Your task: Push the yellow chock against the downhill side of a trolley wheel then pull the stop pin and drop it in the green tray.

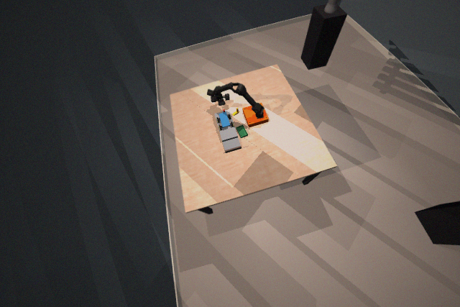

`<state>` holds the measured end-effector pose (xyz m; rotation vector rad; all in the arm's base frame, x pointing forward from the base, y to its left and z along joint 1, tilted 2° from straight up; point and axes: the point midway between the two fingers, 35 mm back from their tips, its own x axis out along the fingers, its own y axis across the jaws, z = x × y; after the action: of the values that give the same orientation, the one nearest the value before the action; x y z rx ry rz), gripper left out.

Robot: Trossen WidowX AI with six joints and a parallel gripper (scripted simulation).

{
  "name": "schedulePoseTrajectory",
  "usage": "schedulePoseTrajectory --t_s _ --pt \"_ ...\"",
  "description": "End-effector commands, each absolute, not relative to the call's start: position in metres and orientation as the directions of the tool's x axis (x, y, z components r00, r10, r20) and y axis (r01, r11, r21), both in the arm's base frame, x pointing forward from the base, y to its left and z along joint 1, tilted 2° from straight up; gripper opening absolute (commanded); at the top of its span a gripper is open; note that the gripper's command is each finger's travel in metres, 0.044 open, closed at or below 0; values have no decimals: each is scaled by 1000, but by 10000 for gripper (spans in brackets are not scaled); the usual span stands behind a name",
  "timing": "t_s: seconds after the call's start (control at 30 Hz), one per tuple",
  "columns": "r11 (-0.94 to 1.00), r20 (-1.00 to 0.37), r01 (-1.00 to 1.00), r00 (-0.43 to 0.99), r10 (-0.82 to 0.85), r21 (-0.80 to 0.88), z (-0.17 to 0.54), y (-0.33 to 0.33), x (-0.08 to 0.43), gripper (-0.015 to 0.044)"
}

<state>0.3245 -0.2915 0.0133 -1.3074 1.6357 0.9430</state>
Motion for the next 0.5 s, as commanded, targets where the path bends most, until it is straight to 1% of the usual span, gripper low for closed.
schedulePoseTrajectory --t_s 0.0,0.23,0.47 --pt "188 -922 -981 -124 -366 57 14 -291 324 374" --pt "459 -940 -886 -109 -323 -56 30 -277 310 190" --pt "722 -958 -677 -92 -271 -139 46 -258 293 190"
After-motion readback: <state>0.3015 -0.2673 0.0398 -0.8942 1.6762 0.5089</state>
